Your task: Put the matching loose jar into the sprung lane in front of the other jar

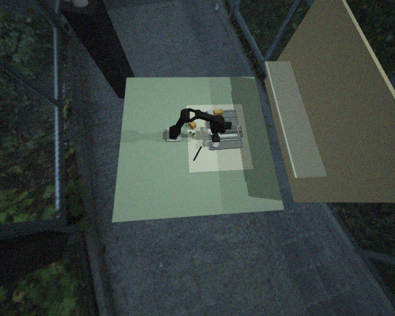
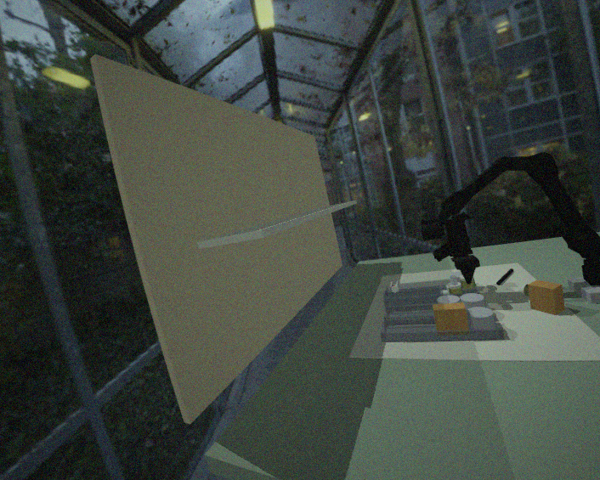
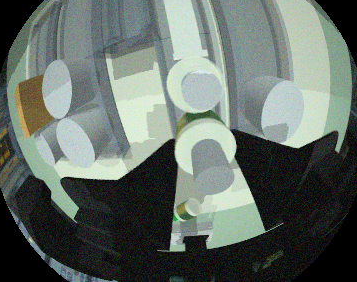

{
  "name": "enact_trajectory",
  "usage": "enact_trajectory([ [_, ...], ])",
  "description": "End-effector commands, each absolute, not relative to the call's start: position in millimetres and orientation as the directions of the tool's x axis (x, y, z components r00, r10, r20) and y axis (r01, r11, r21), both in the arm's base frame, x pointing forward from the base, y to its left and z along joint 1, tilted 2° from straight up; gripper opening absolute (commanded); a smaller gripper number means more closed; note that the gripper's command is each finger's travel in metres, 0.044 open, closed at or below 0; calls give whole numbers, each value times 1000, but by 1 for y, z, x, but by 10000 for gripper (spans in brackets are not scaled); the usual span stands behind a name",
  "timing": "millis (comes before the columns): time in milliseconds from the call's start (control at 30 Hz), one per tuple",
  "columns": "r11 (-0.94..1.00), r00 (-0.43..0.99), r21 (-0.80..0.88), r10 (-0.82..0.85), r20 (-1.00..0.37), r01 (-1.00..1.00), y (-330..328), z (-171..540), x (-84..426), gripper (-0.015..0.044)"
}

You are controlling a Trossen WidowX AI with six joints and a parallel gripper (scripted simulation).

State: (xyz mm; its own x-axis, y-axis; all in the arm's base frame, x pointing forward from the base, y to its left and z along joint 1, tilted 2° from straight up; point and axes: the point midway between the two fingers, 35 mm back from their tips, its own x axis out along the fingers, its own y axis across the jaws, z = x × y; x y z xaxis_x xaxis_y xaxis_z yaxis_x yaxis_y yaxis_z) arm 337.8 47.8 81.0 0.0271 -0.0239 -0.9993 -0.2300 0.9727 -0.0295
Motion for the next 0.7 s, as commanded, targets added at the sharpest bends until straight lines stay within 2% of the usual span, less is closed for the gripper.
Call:
enact_trajectory([
  [0, 974, 64, -31, -17, -998, -223, 50, 87, 348, 0],
  [667, 974, 65, -31, -17, -998, -223, 50, 86, 350, 0],
])
